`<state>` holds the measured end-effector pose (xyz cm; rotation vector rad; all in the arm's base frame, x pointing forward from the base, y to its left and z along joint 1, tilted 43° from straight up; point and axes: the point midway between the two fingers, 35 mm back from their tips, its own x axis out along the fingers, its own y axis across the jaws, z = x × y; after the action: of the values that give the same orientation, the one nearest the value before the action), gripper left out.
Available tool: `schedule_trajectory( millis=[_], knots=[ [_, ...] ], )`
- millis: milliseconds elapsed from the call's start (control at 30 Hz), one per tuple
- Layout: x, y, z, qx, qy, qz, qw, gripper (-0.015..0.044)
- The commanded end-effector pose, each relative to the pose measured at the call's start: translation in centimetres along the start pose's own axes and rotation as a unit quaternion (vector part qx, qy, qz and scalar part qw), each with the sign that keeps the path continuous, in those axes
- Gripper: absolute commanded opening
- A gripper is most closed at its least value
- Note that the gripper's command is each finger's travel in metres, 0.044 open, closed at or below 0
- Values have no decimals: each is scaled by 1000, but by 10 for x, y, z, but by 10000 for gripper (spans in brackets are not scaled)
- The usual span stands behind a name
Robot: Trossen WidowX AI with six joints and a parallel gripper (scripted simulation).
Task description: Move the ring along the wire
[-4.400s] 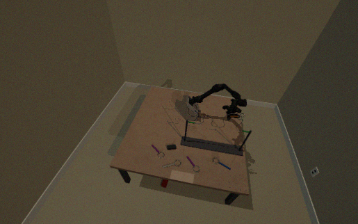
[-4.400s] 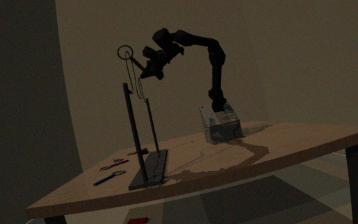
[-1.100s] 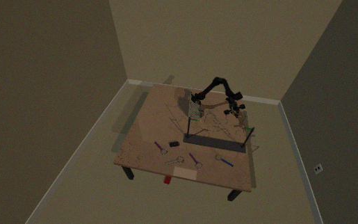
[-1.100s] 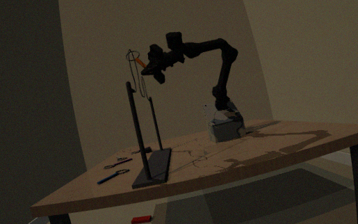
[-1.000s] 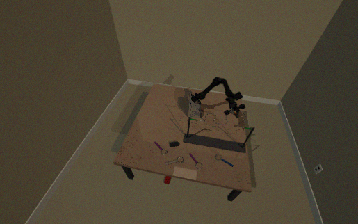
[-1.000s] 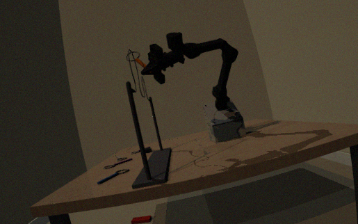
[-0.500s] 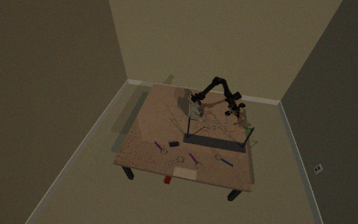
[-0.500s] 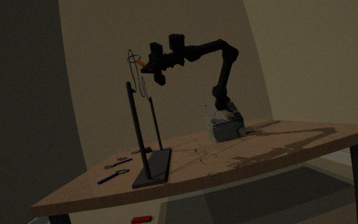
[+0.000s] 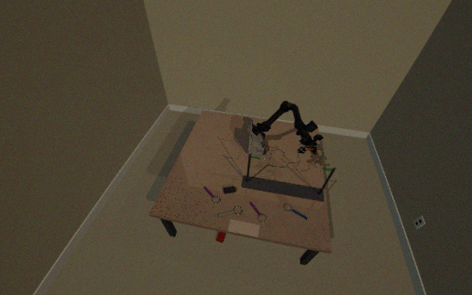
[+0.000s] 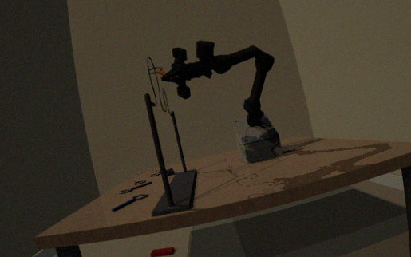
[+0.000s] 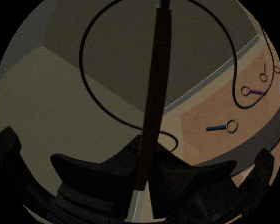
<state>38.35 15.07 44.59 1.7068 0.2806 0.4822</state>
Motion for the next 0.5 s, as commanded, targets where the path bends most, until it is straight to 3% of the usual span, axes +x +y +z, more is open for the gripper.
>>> schedule_trajectory(
  millis=[0, 467],
  knots=[
    [0, -1, 1, 26, -5, 12, 1000, -150],
    [0, 4, 1, 88, -14, 47, 995, -150]
  ],
)
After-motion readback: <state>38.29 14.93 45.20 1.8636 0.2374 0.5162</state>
